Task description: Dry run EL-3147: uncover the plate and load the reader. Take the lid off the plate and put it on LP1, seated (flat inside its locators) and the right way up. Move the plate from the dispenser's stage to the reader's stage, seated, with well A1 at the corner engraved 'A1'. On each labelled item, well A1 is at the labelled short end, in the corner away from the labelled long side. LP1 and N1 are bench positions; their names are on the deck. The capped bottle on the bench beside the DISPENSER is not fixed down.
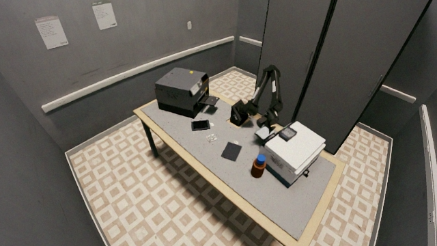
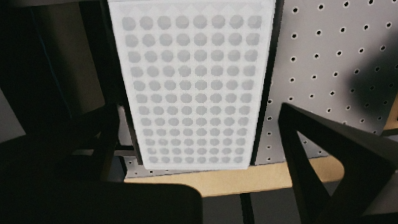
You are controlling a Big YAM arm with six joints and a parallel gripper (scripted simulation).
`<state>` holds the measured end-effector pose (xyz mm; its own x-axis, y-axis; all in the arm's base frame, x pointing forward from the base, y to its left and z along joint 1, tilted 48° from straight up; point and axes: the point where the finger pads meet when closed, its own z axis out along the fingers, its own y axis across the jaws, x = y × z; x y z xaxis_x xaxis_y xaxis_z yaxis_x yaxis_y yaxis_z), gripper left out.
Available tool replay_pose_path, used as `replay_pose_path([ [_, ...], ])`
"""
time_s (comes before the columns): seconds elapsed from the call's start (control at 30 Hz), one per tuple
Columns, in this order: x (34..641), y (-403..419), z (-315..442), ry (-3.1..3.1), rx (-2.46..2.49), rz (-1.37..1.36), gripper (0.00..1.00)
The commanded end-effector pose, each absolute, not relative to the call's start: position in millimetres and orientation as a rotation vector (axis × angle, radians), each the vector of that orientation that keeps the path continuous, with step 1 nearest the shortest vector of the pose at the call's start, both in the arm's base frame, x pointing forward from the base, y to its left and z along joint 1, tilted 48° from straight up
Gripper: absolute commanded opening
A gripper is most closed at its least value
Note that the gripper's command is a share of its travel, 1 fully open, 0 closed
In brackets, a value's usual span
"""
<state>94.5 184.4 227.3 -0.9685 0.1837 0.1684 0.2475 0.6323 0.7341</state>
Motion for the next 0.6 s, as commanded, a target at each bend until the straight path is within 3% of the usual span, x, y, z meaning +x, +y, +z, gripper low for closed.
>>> replay_pose_path([
  [0.0, 96.8, 185.5, 234.0, -2.772, -0.367, -1.284, 1.0],
  [0.57, 101.1, 187.6, 255.4, -2.795, -0.328, -1.348, 1.0],
])
